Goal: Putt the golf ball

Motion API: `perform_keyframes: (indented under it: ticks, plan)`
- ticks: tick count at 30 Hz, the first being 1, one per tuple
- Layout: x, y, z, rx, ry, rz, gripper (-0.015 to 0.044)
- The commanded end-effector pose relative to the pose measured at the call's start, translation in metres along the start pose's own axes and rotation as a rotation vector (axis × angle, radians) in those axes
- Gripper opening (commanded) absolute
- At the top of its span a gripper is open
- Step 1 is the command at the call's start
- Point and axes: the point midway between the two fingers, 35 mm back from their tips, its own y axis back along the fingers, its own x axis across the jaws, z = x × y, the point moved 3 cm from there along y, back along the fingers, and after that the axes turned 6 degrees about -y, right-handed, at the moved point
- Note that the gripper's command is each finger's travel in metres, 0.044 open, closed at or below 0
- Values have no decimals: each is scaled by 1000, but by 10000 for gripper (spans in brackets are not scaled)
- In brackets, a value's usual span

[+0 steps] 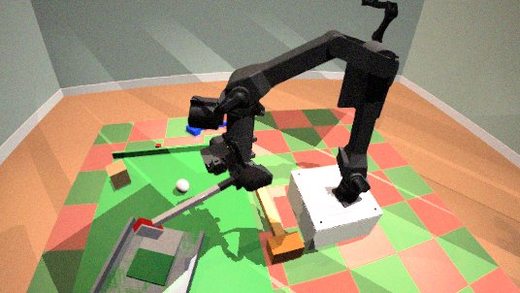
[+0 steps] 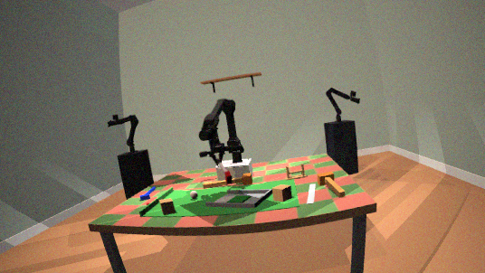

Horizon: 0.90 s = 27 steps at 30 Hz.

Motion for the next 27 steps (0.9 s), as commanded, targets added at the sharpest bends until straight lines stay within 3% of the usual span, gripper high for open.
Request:
perform_keyframes:
  ticks: [1,27]
  plan:
    - [-15,4,-10,4,-94,-14,0]
    - [-97,24,-99,55,-698,-92,0]
